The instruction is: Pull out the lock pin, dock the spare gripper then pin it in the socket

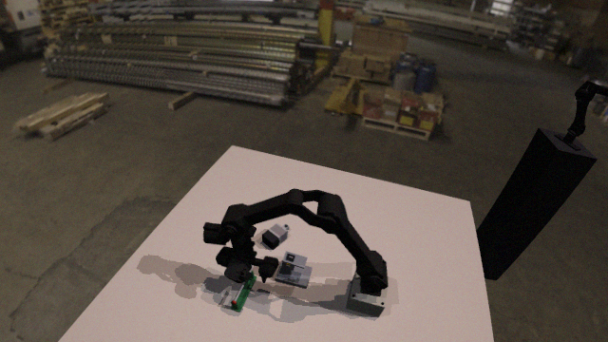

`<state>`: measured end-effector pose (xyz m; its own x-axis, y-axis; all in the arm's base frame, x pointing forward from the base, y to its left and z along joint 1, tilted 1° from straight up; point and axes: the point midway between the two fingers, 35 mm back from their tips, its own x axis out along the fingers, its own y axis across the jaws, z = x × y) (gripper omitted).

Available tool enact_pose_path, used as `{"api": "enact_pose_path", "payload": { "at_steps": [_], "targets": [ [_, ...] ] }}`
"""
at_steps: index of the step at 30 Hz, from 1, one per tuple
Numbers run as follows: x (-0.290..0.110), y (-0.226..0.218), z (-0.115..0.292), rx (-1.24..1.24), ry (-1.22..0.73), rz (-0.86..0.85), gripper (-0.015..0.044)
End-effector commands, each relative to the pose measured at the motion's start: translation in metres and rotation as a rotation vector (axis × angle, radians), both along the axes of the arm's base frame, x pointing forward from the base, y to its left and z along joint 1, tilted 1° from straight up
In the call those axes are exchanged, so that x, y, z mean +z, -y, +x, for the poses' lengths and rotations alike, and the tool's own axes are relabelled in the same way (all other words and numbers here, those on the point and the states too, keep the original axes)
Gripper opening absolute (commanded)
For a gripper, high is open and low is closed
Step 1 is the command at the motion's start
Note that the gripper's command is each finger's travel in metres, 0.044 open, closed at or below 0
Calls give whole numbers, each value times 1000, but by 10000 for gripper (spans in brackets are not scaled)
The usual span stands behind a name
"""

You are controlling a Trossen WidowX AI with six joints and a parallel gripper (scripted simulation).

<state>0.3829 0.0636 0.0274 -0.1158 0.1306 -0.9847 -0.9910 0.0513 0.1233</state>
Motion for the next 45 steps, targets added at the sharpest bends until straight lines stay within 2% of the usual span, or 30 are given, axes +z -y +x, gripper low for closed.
{"api": "enact_pose_path", "payload": {
  "at_steps": [1, 24, 27, 36, 40, 42, 45],
  "targets": [
    [11, 0, 0, 0, 2, 0, 440],
    [49, 2, -9, -2, -48, -5, 440],
    [43, 2, -9, -2, -51, -6, 440],
    [96, 3, -9, -2, -50, -6, 440],
    [101, 3, -10, -2, -50, -6, 440],
    [87, 22, -5, -38, -46, -64, 440],
    [73, 94, 4, -163, -30, -279, 440]
  ]
}}
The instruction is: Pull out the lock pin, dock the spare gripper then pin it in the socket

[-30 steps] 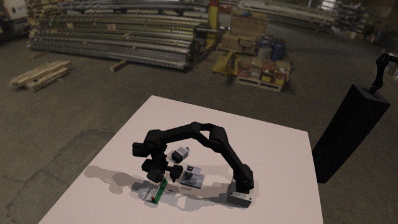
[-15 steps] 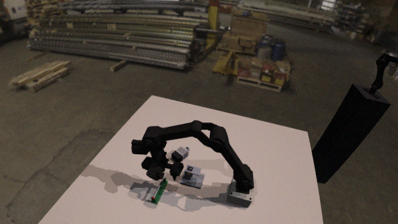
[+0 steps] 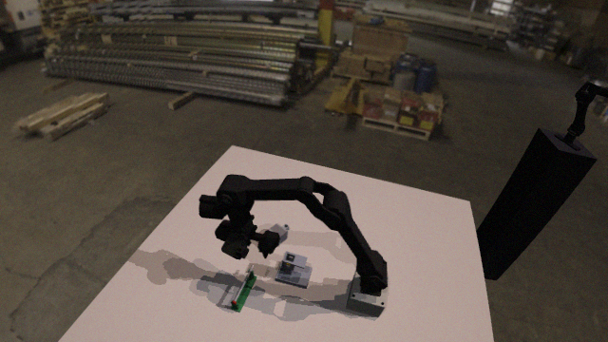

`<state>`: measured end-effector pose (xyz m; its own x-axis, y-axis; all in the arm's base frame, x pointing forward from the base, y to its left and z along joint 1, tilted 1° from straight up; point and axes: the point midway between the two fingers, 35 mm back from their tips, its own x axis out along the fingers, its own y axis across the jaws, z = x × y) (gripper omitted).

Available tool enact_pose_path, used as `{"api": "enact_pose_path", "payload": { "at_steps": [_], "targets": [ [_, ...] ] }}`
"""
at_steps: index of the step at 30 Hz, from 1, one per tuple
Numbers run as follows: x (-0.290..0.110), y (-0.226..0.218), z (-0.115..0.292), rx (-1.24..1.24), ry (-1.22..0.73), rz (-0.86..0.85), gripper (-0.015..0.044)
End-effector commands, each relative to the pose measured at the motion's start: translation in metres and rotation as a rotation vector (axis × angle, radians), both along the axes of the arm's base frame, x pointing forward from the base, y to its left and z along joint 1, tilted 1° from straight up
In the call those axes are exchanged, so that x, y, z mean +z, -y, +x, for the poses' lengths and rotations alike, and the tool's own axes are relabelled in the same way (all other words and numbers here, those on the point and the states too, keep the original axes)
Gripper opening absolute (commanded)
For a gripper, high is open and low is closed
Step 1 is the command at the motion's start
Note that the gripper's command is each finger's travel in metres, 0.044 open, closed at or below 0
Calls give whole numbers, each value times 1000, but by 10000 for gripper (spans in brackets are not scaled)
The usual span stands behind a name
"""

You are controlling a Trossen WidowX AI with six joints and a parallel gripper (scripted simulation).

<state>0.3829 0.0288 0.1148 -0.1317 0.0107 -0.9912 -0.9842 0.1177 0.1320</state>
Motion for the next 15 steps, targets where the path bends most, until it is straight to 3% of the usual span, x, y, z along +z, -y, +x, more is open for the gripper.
{"api": "enact_pose_path", "payload": {
  "at_steps": [1, 7, 15],
  "targets": [
    [-17, 74, 4, -136, -6, -195, 440],
    [-24, 178, -9, -308, -7, -510, 440],
    [-25, 182, -10, -314, -7, -522, 440]
  ]
}}
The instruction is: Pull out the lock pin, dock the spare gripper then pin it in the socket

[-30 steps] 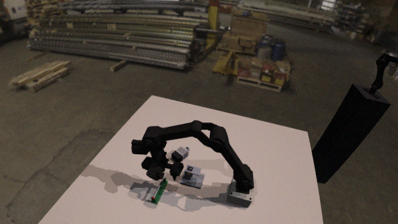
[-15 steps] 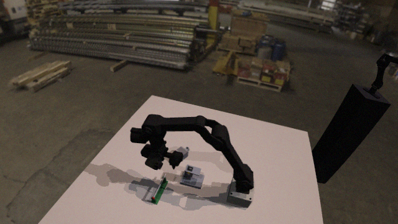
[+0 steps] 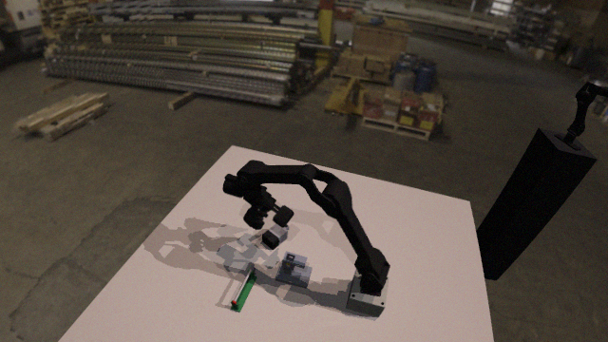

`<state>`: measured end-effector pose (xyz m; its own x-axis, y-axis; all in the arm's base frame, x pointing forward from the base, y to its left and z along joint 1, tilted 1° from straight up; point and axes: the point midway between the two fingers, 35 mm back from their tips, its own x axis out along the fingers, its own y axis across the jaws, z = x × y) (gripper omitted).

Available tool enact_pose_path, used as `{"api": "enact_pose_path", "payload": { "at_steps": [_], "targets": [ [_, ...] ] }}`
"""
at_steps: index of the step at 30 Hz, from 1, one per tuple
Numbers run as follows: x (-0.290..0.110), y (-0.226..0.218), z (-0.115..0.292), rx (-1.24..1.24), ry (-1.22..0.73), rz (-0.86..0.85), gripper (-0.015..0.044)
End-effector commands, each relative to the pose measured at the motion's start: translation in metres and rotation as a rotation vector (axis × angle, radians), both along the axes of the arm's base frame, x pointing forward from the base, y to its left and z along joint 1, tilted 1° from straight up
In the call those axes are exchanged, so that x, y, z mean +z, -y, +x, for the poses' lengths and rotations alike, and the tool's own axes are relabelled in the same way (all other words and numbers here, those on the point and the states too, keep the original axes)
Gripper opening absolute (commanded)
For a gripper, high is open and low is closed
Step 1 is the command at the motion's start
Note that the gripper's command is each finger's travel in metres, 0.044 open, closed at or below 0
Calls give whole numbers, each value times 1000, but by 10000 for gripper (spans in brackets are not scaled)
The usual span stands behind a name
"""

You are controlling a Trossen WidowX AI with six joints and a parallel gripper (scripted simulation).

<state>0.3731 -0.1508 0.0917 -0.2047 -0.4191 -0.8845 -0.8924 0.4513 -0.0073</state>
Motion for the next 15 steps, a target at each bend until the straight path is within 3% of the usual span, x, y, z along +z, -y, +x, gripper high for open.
{"api": "enact_pose_path", "payload": {
  "at_steps": [1, 11, 15],
  "targets": [
    [-5, 2, 0, -2, -2, -21, 440],
    [-66, 1, -2, -2, -3, -21, 440],
    [-71, 1, -2, -2, -3, -21, 440]
  ]
}}
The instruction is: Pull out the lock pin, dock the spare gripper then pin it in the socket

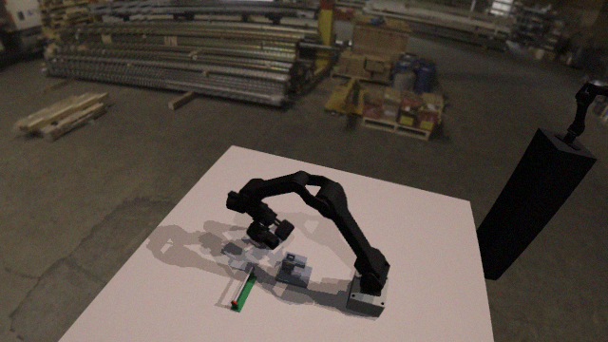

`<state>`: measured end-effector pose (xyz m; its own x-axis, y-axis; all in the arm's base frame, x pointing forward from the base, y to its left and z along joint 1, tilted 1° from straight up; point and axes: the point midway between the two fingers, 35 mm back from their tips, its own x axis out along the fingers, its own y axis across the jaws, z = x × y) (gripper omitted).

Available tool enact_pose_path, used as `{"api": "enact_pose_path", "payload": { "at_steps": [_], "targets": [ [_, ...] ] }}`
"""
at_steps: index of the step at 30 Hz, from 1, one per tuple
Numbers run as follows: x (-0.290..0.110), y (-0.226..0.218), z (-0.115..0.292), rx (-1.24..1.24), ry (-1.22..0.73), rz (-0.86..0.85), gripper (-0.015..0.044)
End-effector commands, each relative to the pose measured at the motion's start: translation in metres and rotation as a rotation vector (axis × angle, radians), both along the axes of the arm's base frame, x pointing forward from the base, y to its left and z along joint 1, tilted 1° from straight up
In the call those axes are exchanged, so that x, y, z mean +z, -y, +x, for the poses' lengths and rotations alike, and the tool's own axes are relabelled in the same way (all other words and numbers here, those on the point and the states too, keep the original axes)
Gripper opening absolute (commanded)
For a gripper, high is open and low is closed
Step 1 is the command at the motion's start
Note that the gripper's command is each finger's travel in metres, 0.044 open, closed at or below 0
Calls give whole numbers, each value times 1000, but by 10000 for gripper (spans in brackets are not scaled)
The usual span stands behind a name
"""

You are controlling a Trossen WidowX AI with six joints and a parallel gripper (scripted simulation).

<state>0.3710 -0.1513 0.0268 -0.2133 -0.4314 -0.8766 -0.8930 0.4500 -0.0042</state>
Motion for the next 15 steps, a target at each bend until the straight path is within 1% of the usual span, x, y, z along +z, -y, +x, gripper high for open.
{"api": "enact_pose_path", "payload": {
  "at_steps": [1, 15],
  "targets": [
    [-7, 1, 0, -4, 8, -8, 440],
    [-29, 1, 1, -4, 8, -8, 440]
  ]
}}
